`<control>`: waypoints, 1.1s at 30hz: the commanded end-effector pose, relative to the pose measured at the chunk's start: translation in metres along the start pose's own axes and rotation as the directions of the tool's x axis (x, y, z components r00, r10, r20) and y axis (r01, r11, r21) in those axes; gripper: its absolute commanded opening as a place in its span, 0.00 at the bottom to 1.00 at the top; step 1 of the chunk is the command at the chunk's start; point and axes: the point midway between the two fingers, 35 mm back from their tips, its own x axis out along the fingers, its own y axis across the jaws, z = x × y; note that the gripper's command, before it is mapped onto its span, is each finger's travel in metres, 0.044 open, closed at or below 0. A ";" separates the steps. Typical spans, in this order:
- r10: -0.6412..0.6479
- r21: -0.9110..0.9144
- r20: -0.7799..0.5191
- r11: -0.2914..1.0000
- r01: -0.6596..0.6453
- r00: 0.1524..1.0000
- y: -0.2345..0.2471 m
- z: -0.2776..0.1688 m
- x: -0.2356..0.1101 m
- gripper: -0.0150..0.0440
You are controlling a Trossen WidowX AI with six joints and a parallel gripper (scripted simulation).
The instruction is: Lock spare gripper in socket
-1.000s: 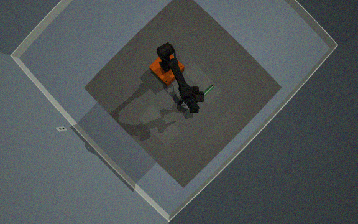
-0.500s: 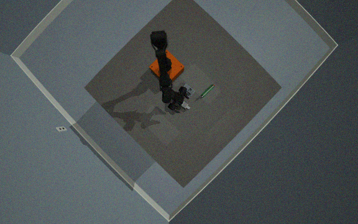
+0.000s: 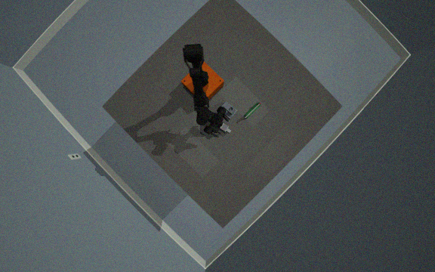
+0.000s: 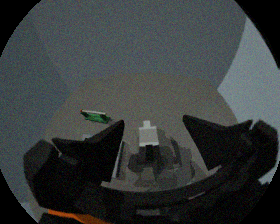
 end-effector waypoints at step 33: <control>0.009 0.013 -0.007 1.000 -0.009 1.000 0.005 -0.067 0.039 1.00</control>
